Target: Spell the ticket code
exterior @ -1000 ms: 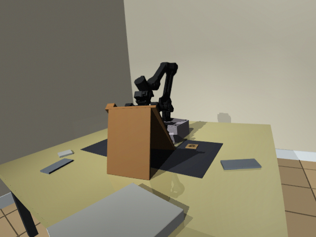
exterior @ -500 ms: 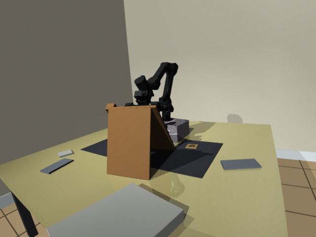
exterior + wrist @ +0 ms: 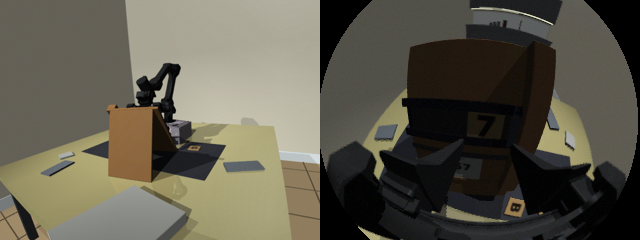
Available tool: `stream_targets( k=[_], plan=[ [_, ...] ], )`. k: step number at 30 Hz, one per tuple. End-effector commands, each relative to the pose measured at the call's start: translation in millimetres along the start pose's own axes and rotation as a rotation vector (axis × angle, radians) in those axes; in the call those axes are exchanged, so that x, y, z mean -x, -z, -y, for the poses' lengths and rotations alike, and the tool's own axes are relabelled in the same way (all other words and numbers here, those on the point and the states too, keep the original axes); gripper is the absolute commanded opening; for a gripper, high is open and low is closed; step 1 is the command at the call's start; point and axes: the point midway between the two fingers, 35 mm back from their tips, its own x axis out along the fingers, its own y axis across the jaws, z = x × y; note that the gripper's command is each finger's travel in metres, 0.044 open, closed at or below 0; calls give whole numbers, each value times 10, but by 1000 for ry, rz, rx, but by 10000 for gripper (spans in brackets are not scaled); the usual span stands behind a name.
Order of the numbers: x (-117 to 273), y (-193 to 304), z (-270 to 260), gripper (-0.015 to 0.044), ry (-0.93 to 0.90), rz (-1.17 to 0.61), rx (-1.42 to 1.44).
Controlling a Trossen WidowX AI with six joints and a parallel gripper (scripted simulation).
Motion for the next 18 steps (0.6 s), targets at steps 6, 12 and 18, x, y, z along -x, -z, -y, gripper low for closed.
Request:
stream_targets(
  k=[6, 12, 18],
  plan=[
    [30, -31, -8, 295, -2, 8, 5],
    [39, -39, -9, 295, -2, 8, 5],
    [48, -48, -12, 295, -2, 8, 5]
  ],
)
